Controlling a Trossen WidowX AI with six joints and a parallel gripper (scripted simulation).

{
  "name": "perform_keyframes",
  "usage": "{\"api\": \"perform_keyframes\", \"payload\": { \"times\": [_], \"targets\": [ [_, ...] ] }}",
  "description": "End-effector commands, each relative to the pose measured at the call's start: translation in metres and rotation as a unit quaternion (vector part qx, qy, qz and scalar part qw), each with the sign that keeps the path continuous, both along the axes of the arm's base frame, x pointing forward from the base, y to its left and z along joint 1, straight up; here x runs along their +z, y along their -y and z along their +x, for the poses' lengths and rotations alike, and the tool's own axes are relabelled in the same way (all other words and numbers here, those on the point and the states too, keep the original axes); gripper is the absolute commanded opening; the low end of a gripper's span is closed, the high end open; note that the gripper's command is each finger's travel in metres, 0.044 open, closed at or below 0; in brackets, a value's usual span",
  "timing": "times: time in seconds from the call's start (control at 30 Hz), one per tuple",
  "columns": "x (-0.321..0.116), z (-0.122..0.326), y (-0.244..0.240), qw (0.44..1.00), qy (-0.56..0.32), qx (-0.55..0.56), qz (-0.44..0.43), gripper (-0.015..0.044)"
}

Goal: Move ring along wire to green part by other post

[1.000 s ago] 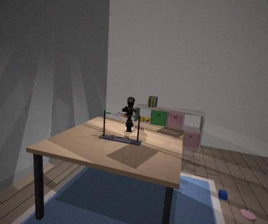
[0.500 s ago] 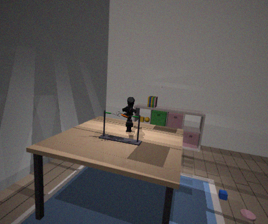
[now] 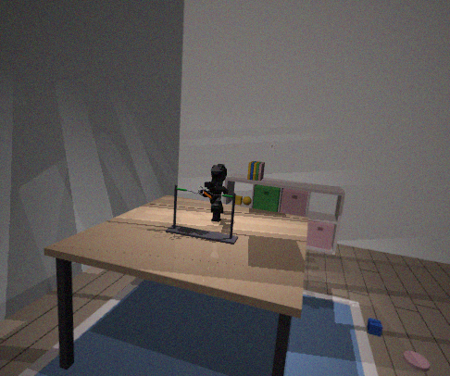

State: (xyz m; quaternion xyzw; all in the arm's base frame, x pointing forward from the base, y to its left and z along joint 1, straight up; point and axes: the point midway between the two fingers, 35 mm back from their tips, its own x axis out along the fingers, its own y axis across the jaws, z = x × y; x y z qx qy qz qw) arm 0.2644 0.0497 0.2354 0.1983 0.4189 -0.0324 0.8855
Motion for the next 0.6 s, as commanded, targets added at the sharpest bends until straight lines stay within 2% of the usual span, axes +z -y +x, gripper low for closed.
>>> {"api": "perform_keyframes", "payload": {
  "times": [0.0, 0.57],
  "targets": [
    [-0.003, -0.004, 0.012, 0.997, 0.014, 0.051, -0.051, -0.0150],
    [-0.008, 0.002, 0.062, 0.937, 0.053, 0.239, -0.248, -0.0150]
  ]
}}
